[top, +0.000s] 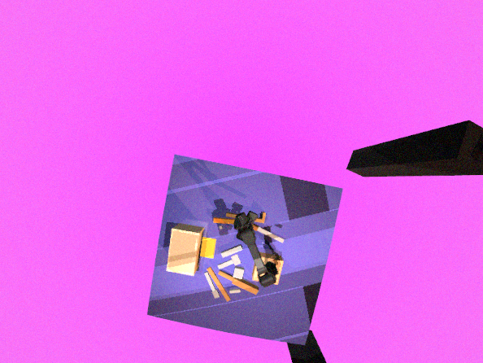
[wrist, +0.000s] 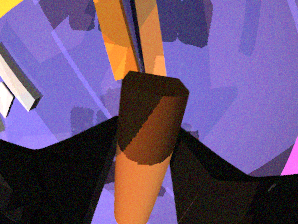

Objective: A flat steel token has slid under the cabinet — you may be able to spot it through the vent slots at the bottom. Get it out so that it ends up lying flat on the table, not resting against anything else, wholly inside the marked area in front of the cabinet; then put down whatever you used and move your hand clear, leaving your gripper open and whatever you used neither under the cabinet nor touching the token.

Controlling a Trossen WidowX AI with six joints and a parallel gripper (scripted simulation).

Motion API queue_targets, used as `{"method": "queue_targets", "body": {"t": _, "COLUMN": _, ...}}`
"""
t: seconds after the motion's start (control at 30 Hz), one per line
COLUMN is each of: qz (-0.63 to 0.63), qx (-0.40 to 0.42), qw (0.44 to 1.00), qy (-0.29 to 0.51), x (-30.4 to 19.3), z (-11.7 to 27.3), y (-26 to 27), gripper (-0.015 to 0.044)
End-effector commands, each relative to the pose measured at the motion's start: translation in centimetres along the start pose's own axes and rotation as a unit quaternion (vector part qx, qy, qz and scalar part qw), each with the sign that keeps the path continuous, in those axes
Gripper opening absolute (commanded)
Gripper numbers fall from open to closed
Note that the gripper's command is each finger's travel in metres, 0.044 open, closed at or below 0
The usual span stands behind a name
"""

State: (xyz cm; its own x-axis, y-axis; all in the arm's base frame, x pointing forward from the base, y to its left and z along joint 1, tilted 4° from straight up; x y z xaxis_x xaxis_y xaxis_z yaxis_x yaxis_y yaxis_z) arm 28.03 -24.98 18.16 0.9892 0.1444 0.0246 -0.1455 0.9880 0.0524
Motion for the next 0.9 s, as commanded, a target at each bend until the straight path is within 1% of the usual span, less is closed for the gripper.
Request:
{"method": "queue_targets", "body": {"t": 0.0, "qz": 0.002, "qx": -0.007, "qw": 1.0, "qy": 0.0, "x": 0.1, "z": 0.5, "y": -0.8, "gripper": 0.0}}
{"method": "queue_targets", "body": {"t": 0.87, "qz": 0.002, "qx": -0.009, "qw": 1.0, "qy": 0.0, "x": 0.8, "z": 0.6, "y": -5.4, "gripper": 0.0}}
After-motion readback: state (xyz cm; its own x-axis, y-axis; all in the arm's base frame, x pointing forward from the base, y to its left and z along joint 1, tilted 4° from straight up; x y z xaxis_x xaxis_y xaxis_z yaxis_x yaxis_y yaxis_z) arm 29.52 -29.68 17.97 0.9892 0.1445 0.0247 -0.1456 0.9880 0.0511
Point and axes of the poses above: the point midway between the two fingers, 35 mm back from their tips, its own z axis back along the fingers, its own y axis across the jaws, x = y × z, the point moved 10 cm from there along z, back along the fingers, and after that the axes turned 13 degrees about z, right-handed, at the moved point
